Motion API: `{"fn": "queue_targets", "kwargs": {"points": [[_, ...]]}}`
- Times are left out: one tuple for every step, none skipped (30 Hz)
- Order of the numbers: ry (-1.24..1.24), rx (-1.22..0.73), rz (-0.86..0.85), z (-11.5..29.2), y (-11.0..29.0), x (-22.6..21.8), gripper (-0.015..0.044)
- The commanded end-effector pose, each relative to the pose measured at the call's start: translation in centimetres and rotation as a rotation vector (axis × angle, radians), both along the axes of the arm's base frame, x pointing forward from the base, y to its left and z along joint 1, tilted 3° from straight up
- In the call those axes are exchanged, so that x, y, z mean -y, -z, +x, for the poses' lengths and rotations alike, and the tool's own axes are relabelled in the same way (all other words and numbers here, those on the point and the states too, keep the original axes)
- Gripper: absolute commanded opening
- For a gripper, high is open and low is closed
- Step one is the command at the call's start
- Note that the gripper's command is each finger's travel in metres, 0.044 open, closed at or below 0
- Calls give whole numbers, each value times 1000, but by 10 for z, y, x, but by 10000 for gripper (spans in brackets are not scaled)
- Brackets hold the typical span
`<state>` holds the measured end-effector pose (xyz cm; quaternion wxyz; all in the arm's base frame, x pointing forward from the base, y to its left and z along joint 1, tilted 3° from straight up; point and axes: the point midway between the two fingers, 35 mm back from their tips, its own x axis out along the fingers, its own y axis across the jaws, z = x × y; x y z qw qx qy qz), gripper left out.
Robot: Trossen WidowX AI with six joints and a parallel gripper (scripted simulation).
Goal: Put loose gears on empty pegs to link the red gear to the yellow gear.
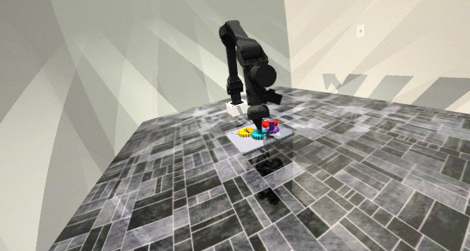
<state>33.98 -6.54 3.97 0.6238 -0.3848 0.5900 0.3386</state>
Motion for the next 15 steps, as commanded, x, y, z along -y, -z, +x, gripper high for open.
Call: {"fn": "queue_targets", "kwargs": {"points": [[31,1,4,-1,1,0,26],[24,0,3,-1,0,0,53],[14,0,3,-1,0,0,79],[2,0,2,-1,0,0,105],[-14,-1,0,-1,-1,0,131],[-34,-1,-1,-1,-2,0,140],[-53,-2,-2,-1,-2,0,140],[-70,-3,-4,-1,-3,0,140],[-71,-3,-4,-1,-4,0,140],[-73,-3,-4,-1,-7,0,140],[-75,-3,-4,-1,-11,0,140],[-78,-3,-4,-1,-17,0,140],[-82,-3,-5,-1,-23,0,140],[-85,-3,-5,-2,-30,0,140],[-89,-3,-5,-2,-37,-1,140]]}}
